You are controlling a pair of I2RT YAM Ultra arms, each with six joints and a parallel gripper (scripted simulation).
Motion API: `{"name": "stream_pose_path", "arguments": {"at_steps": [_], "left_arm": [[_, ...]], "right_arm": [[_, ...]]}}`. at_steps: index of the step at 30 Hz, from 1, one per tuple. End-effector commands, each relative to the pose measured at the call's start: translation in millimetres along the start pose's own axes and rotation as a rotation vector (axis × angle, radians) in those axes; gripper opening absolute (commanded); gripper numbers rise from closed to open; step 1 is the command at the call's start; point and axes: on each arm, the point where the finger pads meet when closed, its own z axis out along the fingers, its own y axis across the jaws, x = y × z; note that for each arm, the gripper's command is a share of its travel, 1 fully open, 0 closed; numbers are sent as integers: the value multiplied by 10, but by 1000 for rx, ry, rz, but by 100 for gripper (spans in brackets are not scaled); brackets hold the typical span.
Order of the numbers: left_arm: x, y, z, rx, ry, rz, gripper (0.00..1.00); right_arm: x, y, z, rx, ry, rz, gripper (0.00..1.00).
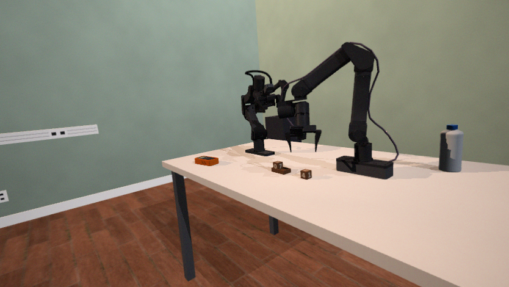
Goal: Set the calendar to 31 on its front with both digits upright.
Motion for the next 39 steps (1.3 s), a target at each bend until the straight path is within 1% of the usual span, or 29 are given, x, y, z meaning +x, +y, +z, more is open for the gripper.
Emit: {"name": "stream_pose_path", "arguments": {"at_steps": [1, 4, 8, 11, 13, 17, 28, 30, 33, 39], "left_arm": [[2, 31, -47, -4, 6, -15, 100], [-11, -9, -18, 32, -33, -137, 100], [20, -48, 34, 102, -78, -363, 100], [26, -69, 53, 139, -99, -477, 100], [26, -69, 53, 139, -99, -477, 100], [47, -99, 87, 207, -128, -676, 100], [100, -151, 143, 378, -168, -1126, 100], [100, -151, 143, 378, -168, -1126, 100], [110, -165, 152, 445, -174, -1283, 100], [146, -178, 168, 556, -174, -1529, 100]], "right_arm": [[-98, -3, -49, 4, -25, -3, 100], [-98, -3, -49, 4, -25, -3, 100], [-98, -3, -49, 4, -25, -3, 100], [-98, -3, -49, 4, -25, -3, 100], [-98, -3, -49, 4, -25, -3, 100], [-98, -3, -49, 4, -25, -3, 100], [-98, -3, -49, 4, -25, -3, 100], [-98, -3, -49, 4, -25, -3, 100], [-98, -3, -49, 4, -25, -3, 100], [-98, -3, -49, 4, -25, -3, 100]]}}
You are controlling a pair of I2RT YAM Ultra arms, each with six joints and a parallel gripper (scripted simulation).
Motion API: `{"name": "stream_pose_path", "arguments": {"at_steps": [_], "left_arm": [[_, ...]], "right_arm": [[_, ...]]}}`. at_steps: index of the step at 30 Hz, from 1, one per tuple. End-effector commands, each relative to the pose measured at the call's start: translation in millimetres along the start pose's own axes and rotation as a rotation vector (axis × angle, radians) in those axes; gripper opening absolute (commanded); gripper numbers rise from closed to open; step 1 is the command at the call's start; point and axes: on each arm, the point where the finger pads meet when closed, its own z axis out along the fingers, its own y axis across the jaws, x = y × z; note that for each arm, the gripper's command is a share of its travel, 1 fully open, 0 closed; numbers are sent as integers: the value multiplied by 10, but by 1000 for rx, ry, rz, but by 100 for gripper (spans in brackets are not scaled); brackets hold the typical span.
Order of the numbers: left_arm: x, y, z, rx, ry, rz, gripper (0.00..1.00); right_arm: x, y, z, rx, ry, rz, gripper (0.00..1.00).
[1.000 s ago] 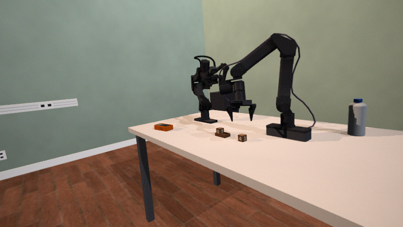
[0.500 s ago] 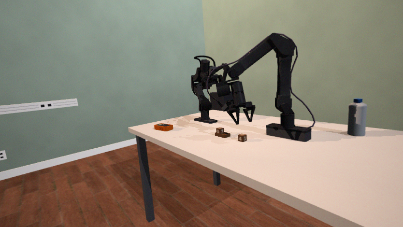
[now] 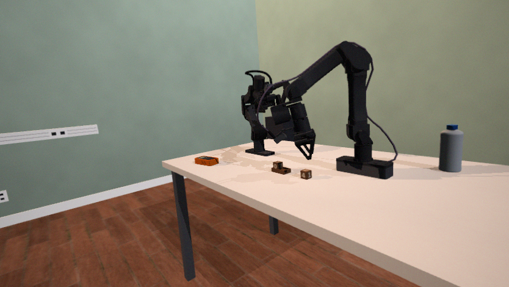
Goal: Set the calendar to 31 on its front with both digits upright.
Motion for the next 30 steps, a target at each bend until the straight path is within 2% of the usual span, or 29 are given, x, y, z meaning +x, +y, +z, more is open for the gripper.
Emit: {"name": "stream_pose_path", "arguments": {"at_steps": [1, 6, 8, 22, 25, 30], "left_arm": [[-54, -17, -74, 81, -13, -229, 100], [-44, 12, -80, 154, 0, -441, 100], [-44, 12, -80, 154, 0, -441, 100], [-36, 116, -135, 375, 87, -1070, 100], [-36, 126, -140, 390, 95, -1111, 100], [-39, 183, -178, 478, 153, -1353, 100]], "right_arm": [[-100, -3, -49, 4, -25, -3, 100], [-100, -3, -49, 4, -25, -3, 100], [-100, -3, -49, 4, -25, -3, 100], [-100, -3, -49, 4, -25, -3, 100], [-100, -3, -49, 4, -25, -3, 100], [-100, -3, -49, 4, -25, -3, 100]]}}
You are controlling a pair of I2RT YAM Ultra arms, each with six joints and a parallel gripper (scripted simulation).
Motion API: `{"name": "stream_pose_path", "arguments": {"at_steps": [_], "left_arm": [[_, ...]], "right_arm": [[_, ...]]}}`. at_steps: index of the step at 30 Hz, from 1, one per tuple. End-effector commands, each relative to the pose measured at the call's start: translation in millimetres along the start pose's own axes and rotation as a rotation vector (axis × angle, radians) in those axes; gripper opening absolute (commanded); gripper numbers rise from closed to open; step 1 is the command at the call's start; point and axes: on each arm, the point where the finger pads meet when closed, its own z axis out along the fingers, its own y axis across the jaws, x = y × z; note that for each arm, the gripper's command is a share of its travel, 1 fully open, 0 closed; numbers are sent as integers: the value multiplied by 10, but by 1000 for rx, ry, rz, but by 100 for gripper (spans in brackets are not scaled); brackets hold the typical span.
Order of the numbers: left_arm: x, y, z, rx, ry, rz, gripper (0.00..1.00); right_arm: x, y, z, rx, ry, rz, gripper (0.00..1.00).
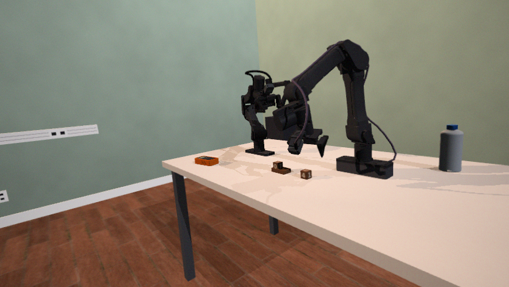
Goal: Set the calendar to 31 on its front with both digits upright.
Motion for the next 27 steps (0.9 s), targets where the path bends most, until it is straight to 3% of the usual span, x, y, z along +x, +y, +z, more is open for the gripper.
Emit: {"name": "stream_pose_path", "arguments": {"at_steps": [1, 9, 24, 27], "left_arm": [[-36, -74, -114, 77, 37, -229, 100], [-124, -36, -191, 145, 94, -472, 100], [-170, -25, -195, 146, 71, -448, 100], [-218, -53, -181, 144, 41, -372, 66]], "right_arm": [[-100, -3, -49, 4, -25, -3, 100], [-100, -3, -49, 4, -25, -3, 100], [-100, -3, -49, 4, -25, -3, 100], [-91, -38, -71, 26, -15, 18, 100]]}}
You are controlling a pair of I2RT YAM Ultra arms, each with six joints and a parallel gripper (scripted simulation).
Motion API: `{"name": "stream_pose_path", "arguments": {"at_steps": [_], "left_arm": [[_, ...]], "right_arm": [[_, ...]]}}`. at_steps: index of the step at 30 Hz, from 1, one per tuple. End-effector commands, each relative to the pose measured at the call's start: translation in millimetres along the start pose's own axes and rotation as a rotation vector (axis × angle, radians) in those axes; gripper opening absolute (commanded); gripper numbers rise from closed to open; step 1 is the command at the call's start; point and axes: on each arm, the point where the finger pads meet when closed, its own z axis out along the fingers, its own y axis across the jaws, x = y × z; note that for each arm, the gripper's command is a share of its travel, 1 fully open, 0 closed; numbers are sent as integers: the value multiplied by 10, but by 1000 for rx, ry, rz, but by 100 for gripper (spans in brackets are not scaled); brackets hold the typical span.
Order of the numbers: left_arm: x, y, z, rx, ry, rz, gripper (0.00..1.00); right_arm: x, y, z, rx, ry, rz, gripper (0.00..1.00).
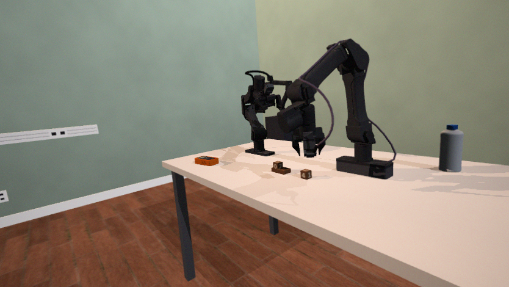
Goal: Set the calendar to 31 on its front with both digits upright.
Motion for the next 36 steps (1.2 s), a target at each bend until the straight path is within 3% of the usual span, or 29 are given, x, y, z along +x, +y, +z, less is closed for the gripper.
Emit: {"name": "stream_pose_path", "arguments": {"at_steps": [1, 2, 3, 17, 20, 27, 34, 36], "left_arm": [[-58, -133, -75, 34, -32, 61, 66], [-58, -133, -75, 34, -32, 61, 66], [-79, -139, -68, 24, -52, 108, 55], [36, -515, 123, -106, -187, 777, 55], [37, -538, 132, -115, -196, 822, 55], [176, -770, 256, -206, -254, 1201, 55], [313, -946, 356, -283, -291, 1488, 55], [313, -946, 356, -283, -291, 1488, 55]], "right_arm": [[-99, -33, -71, 24, -19, 16, 100], [-99, -33, -71, 24, -19, 16, 100], [-70, -59, -64, 39, -4, 32, 100], [64, -53, -105, 137, 134, 144, 100], [76, -65, -112, 149, 142, 152, 100], [99, -54, -167, 205, 190, 179, 100], [99, -51, -213, 248, 214, 189, 100], [99, -51, -213, 248, 214, 189, 100]]}}
